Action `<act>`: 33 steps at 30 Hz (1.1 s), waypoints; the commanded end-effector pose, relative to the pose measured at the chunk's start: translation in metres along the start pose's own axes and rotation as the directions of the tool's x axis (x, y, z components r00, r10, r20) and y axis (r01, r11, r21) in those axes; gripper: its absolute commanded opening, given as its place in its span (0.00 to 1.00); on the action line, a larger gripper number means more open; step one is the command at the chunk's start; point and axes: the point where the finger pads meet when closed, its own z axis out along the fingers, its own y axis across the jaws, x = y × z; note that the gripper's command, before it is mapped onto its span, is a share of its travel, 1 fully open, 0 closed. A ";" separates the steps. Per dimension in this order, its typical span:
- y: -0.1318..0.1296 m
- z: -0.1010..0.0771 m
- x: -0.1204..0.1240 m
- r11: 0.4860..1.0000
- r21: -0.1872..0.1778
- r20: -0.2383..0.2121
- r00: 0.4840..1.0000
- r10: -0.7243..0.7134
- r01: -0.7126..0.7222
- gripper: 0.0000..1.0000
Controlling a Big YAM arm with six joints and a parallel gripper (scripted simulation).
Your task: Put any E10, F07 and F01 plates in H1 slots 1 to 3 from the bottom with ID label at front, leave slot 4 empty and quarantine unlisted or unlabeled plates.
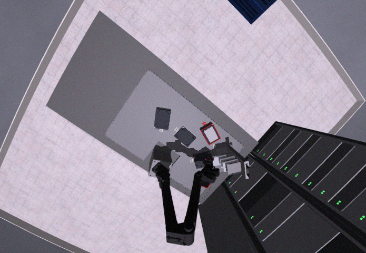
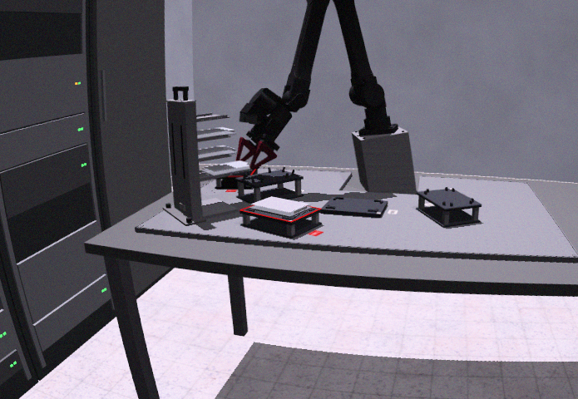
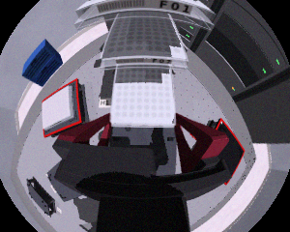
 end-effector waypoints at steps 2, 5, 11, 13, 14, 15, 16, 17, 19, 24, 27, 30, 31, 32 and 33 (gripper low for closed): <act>-0.002 0.011 -0.031 1.000 0.005 0.062 0.998 -0.005 0.004 0.86; -0.002 0.012 -0.033 1.000 0.005 0.064 0.998 -0.004 0.004 0.86; -0.002 0.015 -0.031 1.000 0.005 0.058 0.998 -0.004 0.003 0.86; -0.002 0.015 -0.035 1.000 0.007 0.069 0.998 -0.005 0.004 0.86; -0.001 0.017 -0.032 1.000 0.005 0.061 0.998 -0.004 0.003 0.86; -0.001 0.018 -0.031 1.000 0.004 0.057 0.998 -0.003 0.003 0.86; -0.002 0.018 -0.031 1.000 0.004 0.056 0.998 -0.003 0.003 0.86; -0.002 0.019 -0.032 1.000 0.005 0.058 0.998 -0.004 0.004 0.86; -0.001 0.020 -0.032 1.000 0.004 0.058 0.998 -0.004 0.004 0.86; -0.002 0.024 -0.032 1.000 0.005 0.054 0.999 -0.002 0.002 0.86; -0.002 0.025 -0.033 1.000 0.005 0.056 0.998 -0.002 0.002 0.86; -0.003 0.026 -0.032 1.000 0.006 0.050 0.999 -0.002 0.001 0.86; -0.002 0.027 -0.033 1.000 0.005 0.052 0.999 -0.002 0.001 0.86; -0.002 0.027 -0.033 1.000 0.005 0.053 0.999 -0.001 0.001 0.86; -0.002 0.028 -0.034 1.000 0.005 0.055 0.998 -0.002 0.001 0.86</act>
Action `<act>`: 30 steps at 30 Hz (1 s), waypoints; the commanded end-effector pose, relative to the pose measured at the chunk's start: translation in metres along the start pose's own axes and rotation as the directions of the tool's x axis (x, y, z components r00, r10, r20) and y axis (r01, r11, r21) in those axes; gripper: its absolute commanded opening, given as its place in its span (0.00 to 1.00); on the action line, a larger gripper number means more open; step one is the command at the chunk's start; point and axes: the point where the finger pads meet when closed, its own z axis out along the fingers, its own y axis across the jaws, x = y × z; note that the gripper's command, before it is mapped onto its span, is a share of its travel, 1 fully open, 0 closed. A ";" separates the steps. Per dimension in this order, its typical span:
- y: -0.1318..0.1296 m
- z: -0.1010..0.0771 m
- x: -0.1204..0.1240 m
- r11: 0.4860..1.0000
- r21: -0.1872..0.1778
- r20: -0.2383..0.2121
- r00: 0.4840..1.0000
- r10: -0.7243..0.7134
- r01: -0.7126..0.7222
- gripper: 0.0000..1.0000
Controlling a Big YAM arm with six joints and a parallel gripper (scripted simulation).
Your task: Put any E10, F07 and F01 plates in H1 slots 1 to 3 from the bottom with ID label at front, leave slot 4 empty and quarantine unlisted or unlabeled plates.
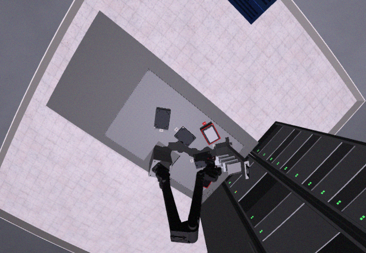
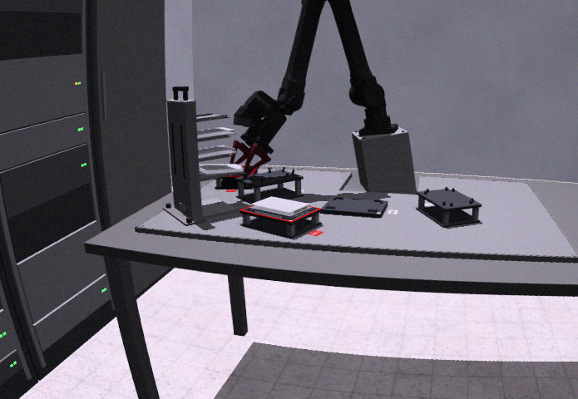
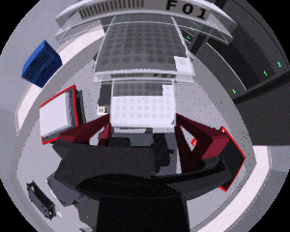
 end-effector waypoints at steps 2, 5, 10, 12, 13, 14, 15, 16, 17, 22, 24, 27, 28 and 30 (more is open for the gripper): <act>-0.003 0.004 -0.019 1.000 0.007 0.038 0.999 -0.004 0.004 0.86; -0.003 0.004 -0.019 1.000 0.007 0.038 0.999 -0.004 0.004 0.86; -0.003 0.004 -0.019 1.000 0.007 0.038 0.999 -0.004 0.004 0.86; -0.003 0.004 -0.019 1.000 0.007 0.038 0.999 -0.004 0.004 0.86; -0.003 0.004 -0.019 1.000 0.007 0.038 0.999 -0.004 0.004 0.86; -0.003 0.004 -0.019 1.000 0.007 0.038 0.999 -0.004 0.004 0.86; -0.003 0.004 -0.019 1.000 0.007 0.038 0.999 -0.004 0.004 0.86; -0.003 0.004 -0.019 1.000 0.007 0.038 0.999 -0.004 0.004 0.86; -0.003 0.004 -0.019 1.000 0.007 0.038 0.999 -0.004 0.004 0.86; -0.003 0.004 -0.019 1.000 0.007 0.038 0.999 -0.004 0.004 0.86; -0.003 0.004 -0.019 1.000 0.007 0.038 0.999 -0.004 0.004 0.86; -0.003 0.004 -0.019 1.000 0.007 0.038 0.999 -0.004 0.004 0.86; -0.003 0.004 -0.019 1.000 0.007 0.038 0.999 -0.004 0.004 0.86; -0.003 0.004 -0.019 1.000 0.007 0.038 0.999 -0.004 0.004 0.86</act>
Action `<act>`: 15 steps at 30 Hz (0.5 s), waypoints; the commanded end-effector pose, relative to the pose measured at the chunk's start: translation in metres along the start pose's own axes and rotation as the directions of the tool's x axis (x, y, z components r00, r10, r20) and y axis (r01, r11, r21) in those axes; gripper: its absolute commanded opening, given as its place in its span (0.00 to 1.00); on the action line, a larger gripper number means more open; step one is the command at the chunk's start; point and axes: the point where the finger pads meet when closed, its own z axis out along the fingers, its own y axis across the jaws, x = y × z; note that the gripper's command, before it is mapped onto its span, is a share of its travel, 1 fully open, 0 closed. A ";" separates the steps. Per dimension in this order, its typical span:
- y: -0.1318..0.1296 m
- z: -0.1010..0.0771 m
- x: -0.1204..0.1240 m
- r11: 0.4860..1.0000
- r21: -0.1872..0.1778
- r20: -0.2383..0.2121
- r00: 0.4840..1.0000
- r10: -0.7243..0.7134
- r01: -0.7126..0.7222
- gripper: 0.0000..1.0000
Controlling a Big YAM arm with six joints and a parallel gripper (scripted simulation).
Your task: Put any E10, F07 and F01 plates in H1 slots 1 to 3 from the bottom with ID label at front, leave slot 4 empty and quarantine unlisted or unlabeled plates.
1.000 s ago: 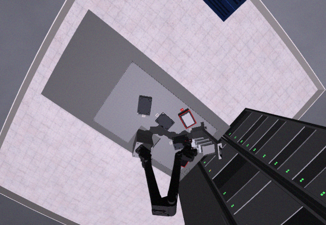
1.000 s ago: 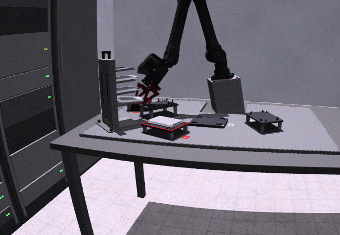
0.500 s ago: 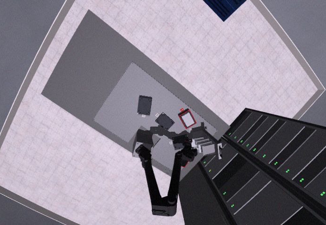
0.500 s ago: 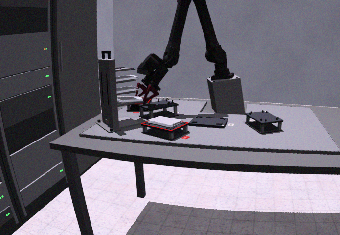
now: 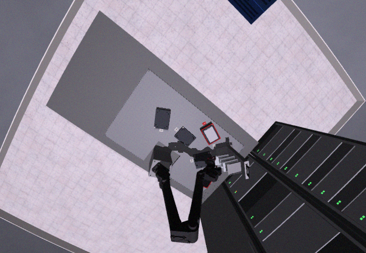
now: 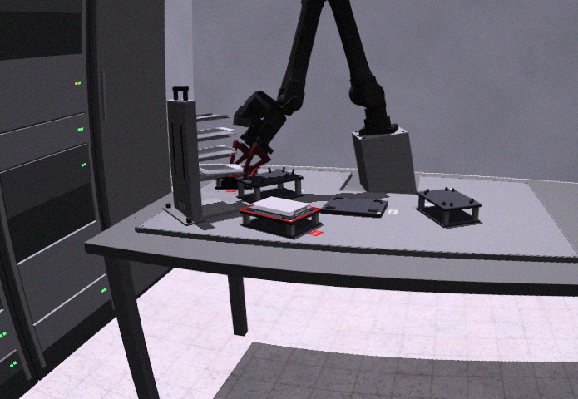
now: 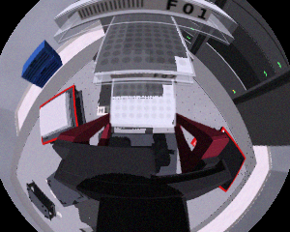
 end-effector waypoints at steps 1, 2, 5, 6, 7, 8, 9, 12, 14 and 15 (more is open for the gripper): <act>-0.003 0.003 -0.019 1.000 0.007 0.038 0.999 -0.004 0.004 0.86; -0.003 0.003 -0.019 1.000 0.007 0.038 0.999 -0.004 0.004 0.86; -0.003 0.004 -0.018 1.000 0.007 0.038 0.999 -0.004 0.004 1.00; -0.003 0.004 -0.018 1.000 0.007 0.038 0.999 -0.004 0.004 1.00; -0.003 0.004 -0.018 1.000 0.007 0.038 0.999 -0.004 0.004 1.00; -0.003 0.004 -0.018 1.000 0.007 0.038 0.999 -0.004 0.004 1.00; -0.003 0.004 -0.018 1.000 0.007 0.038 0.999 -0.004 0.004 1.00; -0.003 0.004 -0.018 1.000 0.007 0.038 0.999 -0.004 0.004 1.00; -0.003 0.004 -0.018 1.000 0.007 0.038 0.999 -0.004 0.004 1.00; -0.003 0.004 -0.018 1.000 0.007 0.038 0.999 -0.004 0.004 1.00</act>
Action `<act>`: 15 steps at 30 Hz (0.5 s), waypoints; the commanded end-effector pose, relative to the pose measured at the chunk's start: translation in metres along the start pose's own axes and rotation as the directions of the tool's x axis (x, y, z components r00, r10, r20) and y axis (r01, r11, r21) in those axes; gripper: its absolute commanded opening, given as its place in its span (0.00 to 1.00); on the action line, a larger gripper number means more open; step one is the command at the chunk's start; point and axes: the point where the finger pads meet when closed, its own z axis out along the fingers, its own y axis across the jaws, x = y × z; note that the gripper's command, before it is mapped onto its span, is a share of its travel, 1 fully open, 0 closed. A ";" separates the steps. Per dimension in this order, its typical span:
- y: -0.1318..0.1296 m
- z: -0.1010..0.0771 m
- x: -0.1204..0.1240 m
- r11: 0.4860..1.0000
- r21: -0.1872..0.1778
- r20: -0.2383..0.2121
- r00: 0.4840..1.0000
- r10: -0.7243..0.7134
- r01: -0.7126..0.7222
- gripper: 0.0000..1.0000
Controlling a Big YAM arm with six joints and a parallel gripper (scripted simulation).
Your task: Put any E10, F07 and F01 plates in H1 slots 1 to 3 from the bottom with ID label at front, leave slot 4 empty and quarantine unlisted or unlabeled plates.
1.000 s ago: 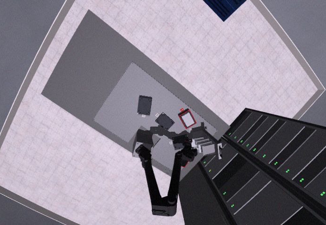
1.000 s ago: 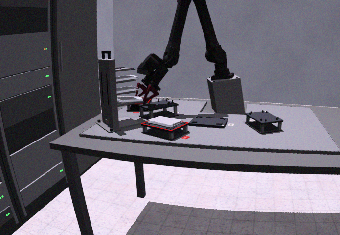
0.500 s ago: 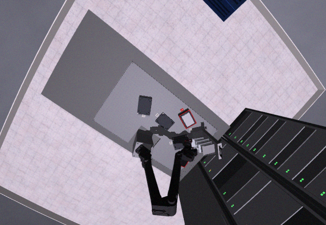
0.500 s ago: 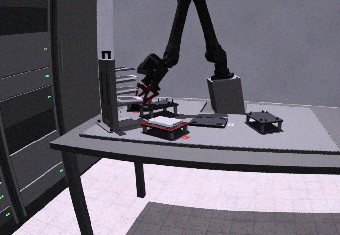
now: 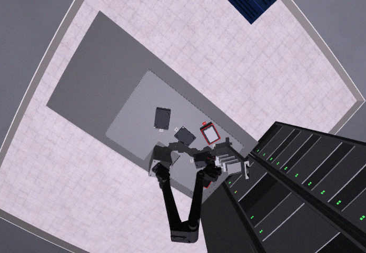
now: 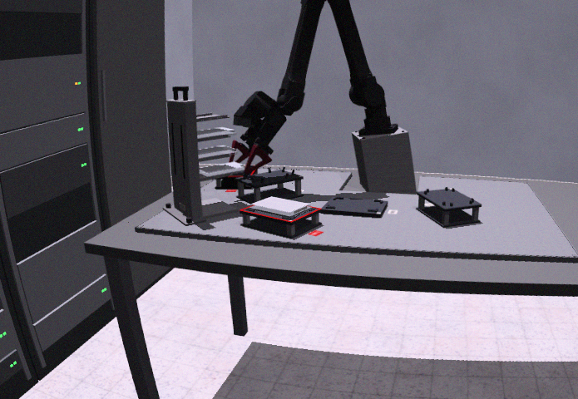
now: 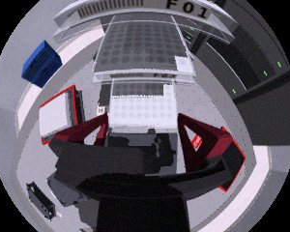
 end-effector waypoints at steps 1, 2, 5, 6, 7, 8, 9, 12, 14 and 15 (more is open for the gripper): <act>-0.003 0.003 -0.018 1.000 0.007 0.038 0.999 -0.004 0.004 1.00; -0.003 0.003 -0.018 1.000 0.007 0.038 0.999 -0.004 0.004 1.00; -0.003 0.003 -0.018 1.000 0.007 0.038 0.999 -0.004 0.004 1.00; -0.003 -0.003 -0.035 1.000 0.007 0.055 0.998 -0.003 0.002 1.00; -0.002 -0.008 -0.018 1.000 0.004 0.029 1.000 0.000 0.000 1.00; -0.002 -0.011 -0.013 1.000 0.005 0.023 1.000 0.001 -0.001 1.00; -0.005 -0.012 -0.018 1.000 0.013 0.049 0.999 -0.002 0.002 1.00; -0.008 -0.016 -0.015 1.000 0.017 0.052 0.999 -0.007 0.006 1.00; -0.008 -0.018 -0.012 1.000 0.017 0.052 0.999 -0.010 0.009 1.00; -0.007 -0.019 -0.011 1.000 0.016 0.052 0.999 -0.010 0.009 1.00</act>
